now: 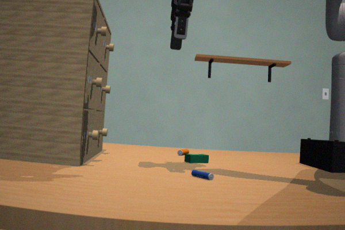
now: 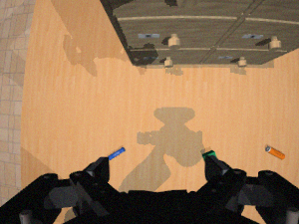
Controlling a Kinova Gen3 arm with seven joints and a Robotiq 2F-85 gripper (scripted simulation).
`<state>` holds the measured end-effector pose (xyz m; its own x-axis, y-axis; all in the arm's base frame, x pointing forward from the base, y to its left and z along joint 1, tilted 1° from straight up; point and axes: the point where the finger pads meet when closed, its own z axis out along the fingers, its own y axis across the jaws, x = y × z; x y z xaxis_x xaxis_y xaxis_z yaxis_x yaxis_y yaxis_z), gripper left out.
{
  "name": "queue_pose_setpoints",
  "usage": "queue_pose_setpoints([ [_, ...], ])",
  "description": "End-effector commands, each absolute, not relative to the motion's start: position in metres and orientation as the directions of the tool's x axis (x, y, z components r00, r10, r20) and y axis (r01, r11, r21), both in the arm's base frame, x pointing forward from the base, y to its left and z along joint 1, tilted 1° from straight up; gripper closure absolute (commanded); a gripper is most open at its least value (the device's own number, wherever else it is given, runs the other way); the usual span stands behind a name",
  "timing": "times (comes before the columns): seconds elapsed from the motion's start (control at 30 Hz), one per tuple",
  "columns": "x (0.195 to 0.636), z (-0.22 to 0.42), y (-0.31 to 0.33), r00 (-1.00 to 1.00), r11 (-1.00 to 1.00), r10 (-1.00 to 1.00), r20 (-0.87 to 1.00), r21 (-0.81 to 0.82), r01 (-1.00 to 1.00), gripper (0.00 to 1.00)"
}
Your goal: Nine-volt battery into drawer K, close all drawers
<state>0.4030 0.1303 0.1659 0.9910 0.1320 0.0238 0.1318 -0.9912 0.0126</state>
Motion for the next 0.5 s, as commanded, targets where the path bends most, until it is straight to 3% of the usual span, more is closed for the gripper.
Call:
queue_pose_setpoints([
  [0.0,0.4025,0.1647,0.1312,0.991,-0.991,0.132,0.035,0.012,0.132,0.0],
  [0.47,0.4094,0.1557,0.132,0.983,-0.991,0.132,0.128,0.012,0.132,0.0],
])
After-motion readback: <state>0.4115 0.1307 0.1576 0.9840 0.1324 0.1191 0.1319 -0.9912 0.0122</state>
